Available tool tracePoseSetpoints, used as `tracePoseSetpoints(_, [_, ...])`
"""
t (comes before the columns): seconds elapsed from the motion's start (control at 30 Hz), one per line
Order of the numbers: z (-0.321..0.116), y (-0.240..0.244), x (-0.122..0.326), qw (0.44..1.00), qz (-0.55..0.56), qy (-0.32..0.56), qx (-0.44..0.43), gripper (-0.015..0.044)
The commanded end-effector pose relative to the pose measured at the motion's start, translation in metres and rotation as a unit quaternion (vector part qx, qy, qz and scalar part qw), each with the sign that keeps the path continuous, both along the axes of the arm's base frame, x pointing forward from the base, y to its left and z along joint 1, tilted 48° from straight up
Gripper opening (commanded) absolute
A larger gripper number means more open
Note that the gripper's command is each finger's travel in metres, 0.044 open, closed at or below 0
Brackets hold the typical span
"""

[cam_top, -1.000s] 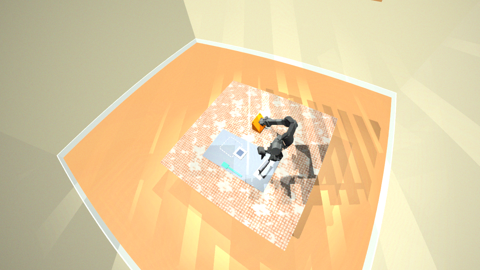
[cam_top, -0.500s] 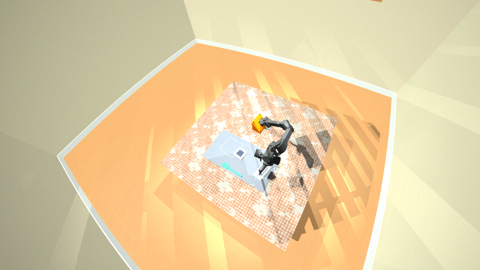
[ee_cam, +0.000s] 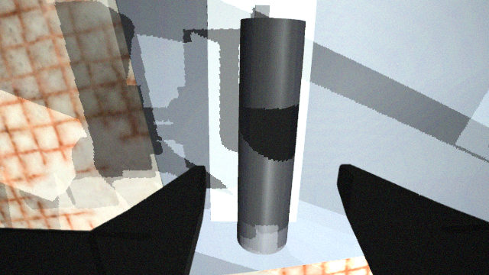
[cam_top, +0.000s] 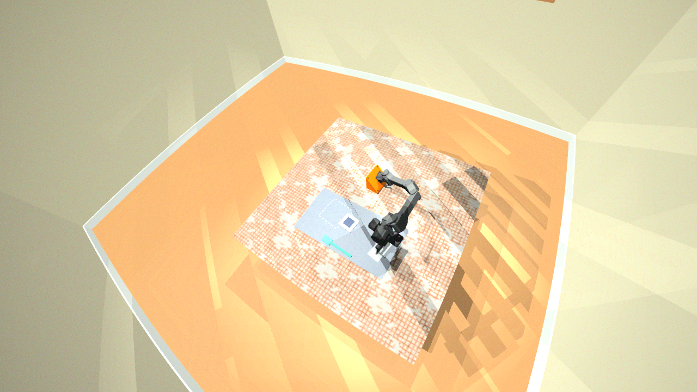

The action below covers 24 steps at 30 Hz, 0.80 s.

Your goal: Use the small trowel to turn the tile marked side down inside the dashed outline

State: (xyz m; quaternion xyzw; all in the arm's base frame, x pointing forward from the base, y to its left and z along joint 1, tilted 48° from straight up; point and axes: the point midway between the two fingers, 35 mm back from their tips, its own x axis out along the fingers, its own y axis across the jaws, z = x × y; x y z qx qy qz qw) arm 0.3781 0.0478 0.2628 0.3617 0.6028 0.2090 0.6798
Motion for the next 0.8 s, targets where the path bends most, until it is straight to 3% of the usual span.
tracePoseSetpoints(0.0, [-0.002, 0.002, 0.000, 1.000, -0.005, 0.017, 0.009, 0.0270])
tracePoseSetpoints(0.77, [-0.023, 0.026, 0.007, 1.000, 0.007, 0.024, 0.009, 0.0270])
